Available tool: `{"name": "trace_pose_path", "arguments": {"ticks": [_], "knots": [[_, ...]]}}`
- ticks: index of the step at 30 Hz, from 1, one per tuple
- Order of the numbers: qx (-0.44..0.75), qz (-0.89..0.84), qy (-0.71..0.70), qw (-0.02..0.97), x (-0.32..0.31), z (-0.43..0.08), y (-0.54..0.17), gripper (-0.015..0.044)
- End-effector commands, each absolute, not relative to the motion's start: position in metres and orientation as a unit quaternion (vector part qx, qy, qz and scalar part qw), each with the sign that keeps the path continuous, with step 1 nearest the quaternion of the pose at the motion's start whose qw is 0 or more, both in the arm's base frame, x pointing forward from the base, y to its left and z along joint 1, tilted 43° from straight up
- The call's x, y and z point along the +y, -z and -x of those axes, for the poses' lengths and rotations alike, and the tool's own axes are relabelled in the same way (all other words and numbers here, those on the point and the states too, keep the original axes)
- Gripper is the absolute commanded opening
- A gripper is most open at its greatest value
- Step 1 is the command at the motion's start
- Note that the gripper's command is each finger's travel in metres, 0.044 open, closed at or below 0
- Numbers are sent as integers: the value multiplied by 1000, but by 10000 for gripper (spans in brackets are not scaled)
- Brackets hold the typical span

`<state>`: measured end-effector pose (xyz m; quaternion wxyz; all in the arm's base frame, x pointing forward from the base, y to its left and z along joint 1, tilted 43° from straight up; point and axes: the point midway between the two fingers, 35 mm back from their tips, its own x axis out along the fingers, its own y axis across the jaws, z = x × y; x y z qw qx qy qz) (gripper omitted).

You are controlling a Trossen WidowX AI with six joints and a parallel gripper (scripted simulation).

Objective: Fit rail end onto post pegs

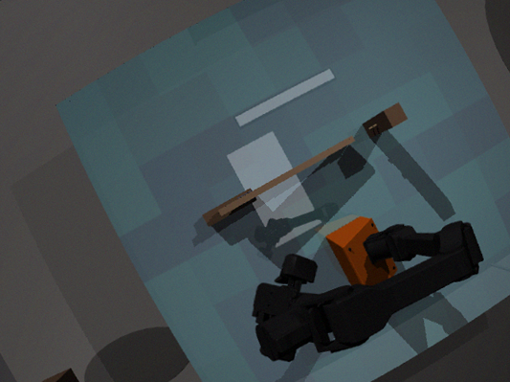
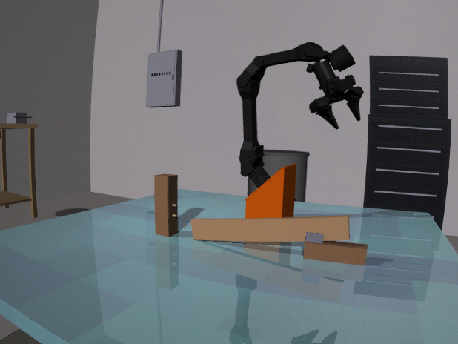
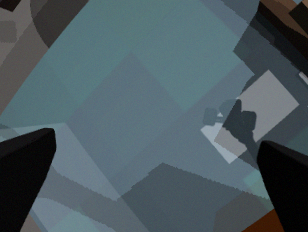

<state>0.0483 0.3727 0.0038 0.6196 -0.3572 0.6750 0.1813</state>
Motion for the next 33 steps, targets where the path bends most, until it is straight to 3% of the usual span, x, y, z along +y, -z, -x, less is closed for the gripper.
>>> {"name": "trace_pose_path", "arguments": {"ticks": [1,9,17,30,33], "knots": [[647,404,-208,613,346,-115,-6,440],[614,493,-237,569,269,-209,-9,440],[601,578,-256,490,170,-268,-14,440],[615,672,-287,298,-4,-293,-26,440],[618,675,-292,278,-18,-291,-27,440]]}}
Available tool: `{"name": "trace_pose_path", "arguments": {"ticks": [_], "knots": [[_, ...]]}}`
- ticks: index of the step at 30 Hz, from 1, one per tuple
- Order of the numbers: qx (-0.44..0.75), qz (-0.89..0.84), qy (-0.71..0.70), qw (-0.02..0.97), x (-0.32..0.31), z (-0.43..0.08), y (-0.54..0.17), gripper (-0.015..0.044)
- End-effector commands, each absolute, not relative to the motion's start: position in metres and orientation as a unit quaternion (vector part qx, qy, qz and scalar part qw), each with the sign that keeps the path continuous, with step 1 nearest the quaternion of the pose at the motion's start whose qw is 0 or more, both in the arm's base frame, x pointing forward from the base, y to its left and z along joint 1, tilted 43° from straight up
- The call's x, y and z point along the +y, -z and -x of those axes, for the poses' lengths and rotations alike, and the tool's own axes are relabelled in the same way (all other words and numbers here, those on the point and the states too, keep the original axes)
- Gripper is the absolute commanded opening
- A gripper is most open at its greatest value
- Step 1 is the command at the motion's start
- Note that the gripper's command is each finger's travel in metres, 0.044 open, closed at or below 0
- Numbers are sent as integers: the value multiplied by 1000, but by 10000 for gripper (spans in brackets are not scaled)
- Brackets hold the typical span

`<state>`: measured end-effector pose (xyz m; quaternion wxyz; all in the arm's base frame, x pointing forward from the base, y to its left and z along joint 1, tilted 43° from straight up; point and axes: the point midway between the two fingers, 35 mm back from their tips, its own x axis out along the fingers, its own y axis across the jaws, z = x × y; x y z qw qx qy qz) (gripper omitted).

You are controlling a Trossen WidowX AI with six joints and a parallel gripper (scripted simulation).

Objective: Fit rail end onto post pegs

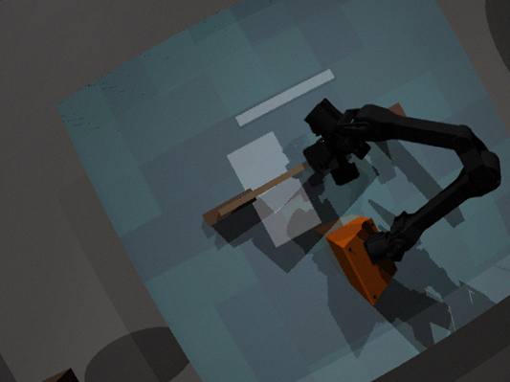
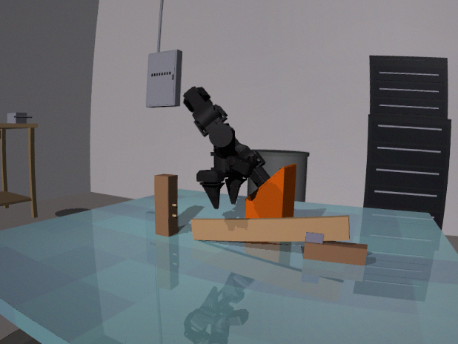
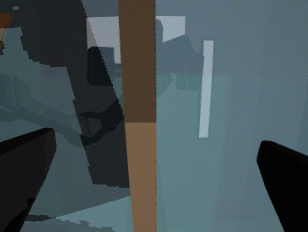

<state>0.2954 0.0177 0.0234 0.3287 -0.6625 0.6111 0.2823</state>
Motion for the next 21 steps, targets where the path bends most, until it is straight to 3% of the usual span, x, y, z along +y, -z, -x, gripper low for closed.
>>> {"name": "trace_pose_path", "arguments": {"ticks": [1,21], "knots": [[618,675,-292,278,-18,-291,-27,440],[618,675,-293,279,-32,-294,-10,440]]}}
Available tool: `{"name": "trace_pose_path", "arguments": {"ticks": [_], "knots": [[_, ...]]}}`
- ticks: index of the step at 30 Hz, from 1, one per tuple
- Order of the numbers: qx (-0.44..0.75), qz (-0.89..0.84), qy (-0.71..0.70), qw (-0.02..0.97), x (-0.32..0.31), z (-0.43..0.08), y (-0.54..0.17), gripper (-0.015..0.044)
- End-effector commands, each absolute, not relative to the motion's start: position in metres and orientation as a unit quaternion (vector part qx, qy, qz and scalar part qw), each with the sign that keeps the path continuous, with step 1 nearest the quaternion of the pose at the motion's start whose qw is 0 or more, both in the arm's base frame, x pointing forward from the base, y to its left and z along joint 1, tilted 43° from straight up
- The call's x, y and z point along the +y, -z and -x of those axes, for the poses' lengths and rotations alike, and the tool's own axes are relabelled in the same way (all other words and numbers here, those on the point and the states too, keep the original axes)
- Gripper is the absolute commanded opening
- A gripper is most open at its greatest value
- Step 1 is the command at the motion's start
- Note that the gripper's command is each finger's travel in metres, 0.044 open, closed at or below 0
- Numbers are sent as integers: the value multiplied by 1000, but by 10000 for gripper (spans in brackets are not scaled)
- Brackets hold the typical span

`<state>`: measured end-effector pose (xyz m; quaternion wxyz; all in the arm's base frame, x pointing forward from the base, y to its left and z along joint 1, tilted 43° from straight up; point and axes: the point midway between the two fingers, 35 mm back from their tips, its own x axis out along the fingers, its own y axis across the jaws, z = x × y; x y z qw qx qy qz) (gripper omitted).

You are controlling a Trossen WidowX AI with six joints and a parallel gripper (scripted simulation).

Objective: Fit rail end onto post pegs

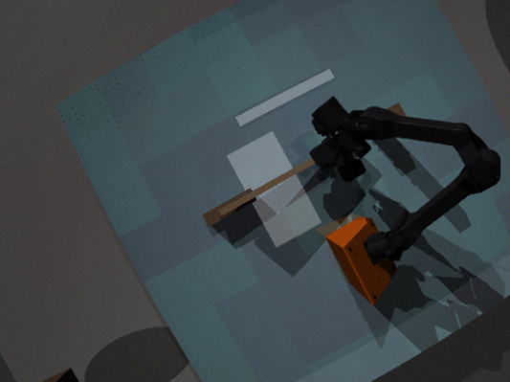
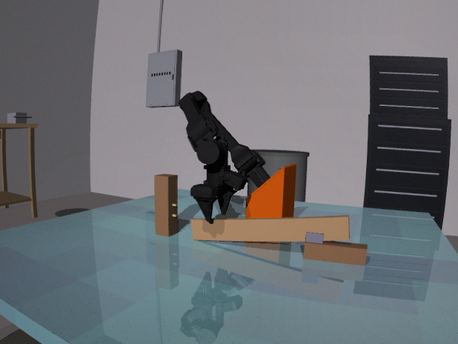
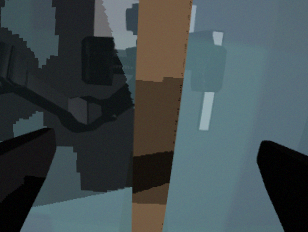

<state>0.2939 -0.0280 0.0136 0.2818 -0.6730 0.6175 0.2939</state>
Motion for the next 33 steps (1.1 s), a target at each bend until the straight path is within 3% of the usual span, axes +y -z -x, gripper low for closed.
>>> {"name": "trace_pose_path", "arguments": {"ticks": [1,32,33], "knots": [[618,675,-293,279,-33,-295,-9,440],[618,675,-291,277,-66,-295,24,440],[618,675,-291,277,-66,-295,24,414]]}}
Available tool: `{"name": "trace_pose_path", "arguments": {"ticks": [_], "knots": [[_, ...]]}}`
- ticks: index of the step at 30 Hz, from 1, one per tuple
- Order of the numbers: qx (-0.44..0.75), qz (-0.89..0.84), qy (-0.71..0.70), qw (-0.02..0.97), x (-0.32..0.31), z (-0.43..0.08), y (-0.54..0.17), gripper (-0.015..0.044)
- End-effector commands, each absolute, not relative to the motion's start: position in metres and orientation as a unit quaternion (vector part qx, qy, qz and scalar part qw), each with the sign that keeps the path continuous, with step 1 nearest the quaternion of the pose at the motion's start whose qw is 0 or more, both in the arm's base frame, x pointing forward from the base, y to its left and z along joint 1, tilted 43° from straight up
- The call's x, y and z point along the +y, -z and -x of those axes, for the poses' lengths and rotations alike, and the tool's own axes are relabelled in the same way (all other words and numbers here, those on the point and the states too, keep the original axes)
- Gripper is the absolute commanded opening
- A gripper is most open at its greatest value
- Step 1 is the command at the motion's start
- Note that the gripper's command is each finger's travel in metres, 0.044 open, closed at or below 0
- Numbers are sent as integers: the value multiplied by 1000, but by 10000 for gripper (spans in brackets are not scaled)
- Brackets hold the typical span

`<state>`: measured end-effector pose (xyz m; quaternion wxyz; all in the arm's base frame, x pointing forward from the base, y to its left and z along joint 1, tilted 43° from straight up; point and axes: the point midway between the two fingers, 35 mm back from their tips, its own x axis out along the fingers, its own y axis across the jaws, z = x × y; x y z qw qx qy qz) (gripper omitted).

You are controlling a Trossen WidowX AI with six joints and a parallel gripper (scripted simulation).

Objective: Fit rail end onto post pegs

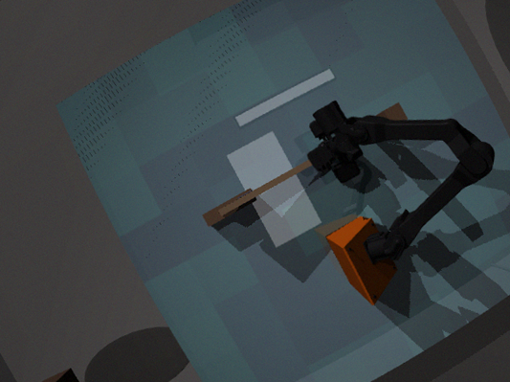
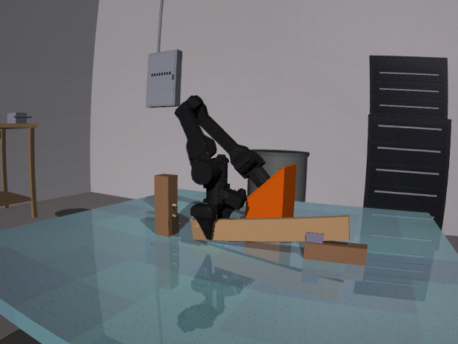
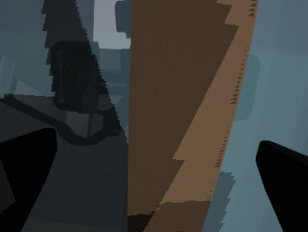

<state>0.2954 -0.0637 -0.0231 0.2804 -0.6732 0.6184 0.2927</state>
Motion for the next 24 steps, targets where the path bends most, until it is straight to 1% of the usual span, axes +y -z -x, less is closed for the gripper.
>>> {"name": "trace_pose_path", "arguments": {"ticks": [1,14,21,24], "knots": [[618,675,-291,277,-66,-295,24,387],[618,675,-291,277,-66,-295,24,46],[618,675,-291,277,-66,-295,24,0],[618,675,-291,277,-66,-295,24,0]]}}
